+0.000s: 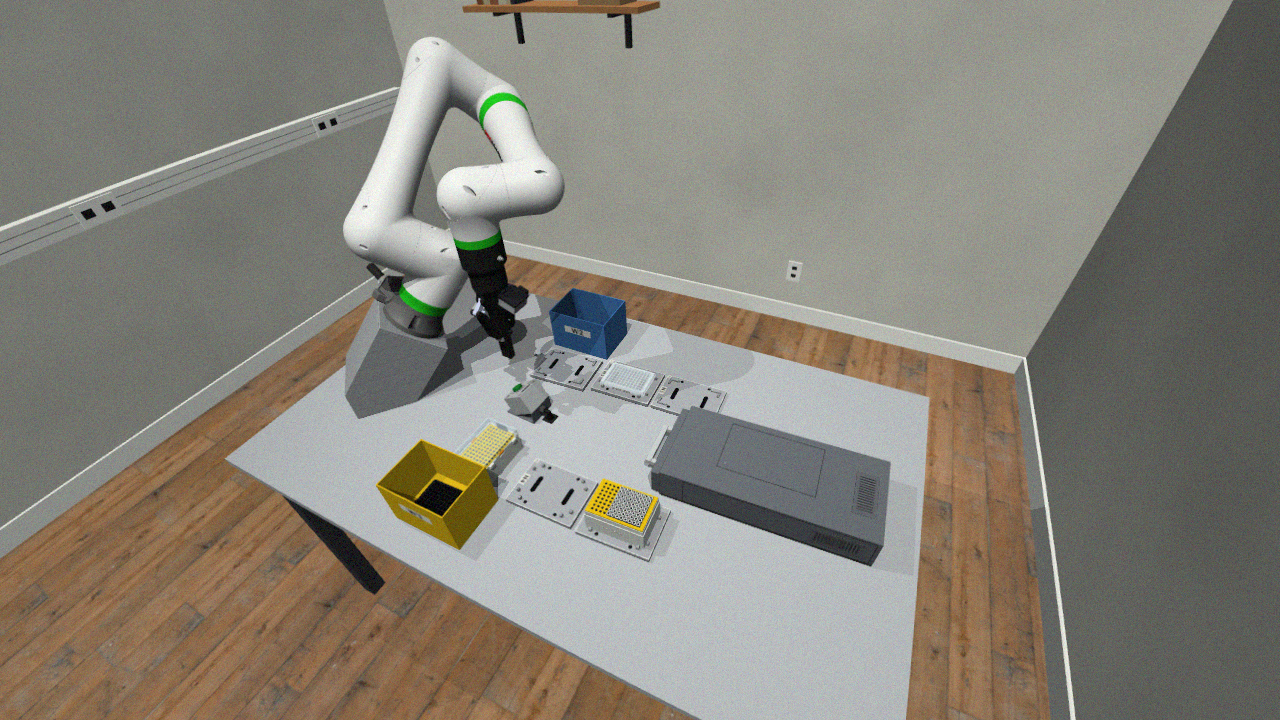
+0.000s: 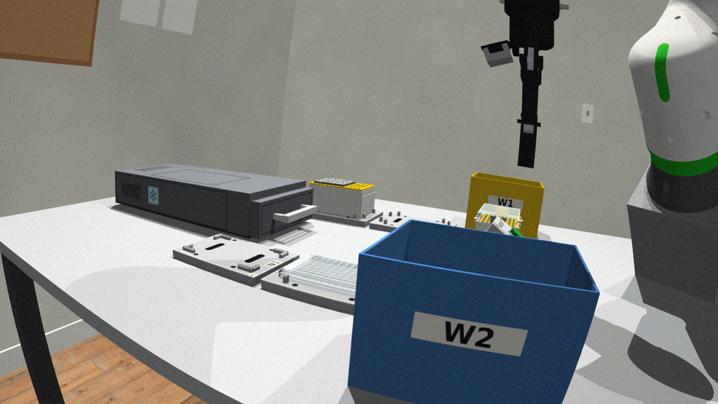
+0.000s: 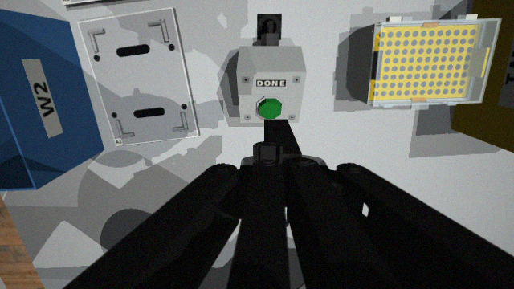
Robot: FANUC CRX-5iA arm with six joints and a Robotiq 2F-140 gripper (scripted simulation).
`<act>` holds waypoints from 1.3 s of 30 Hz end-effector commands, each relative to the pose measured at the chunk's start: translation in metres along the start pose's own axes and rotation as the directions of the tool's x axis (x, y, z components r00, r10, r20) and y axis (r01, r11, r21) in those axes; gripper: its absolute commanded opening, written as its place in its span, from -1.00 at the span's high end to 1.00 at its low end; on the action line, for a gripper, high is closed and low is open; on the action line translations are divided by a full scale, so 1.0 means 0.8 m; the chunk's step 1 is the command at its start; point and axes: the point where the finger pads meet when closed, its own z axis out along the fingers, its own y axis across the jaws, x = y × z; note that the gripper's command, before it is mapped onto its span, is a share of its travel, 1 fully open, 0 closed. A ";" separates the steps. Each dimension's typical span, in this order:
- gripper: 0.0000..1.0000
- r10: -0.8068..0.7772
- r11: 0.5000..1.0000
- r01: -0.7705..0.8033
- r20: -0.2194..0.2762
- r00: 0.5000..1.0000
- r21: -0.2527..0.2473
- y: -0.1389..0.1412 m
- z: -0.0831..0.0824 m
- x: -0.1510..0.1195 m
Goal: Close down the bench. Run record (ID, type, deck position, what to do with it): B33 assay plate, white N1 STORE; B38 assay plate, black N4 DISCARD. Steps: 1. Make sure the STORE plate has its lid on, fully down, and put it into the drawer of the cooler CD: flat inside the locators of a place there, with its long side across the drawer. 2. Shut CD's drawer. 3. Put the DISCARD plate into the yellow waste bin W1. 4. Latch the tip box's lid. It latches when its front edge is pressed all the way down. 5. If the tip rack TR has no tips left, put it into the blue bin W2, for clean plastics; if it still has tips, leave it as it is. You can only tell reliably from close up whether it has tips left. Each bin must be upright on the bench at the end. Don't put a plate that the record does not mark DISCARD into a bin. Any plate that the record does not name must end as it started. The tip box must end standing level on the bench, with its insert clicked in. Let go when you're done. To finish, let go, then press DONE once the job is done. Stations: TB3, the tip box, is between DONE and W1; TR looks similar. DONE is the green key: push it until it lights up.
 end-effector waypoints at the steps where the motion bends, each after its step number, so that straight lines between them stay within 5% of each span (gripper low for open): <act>1: 0.80 0.000 1.000 0.000 -0.001 1.000 -0.001 0.000 0.007 0.001; 39: 0.80 0.000 1.000 0.000 -0.001 1.000 -0.001 0.000 0.114 0.001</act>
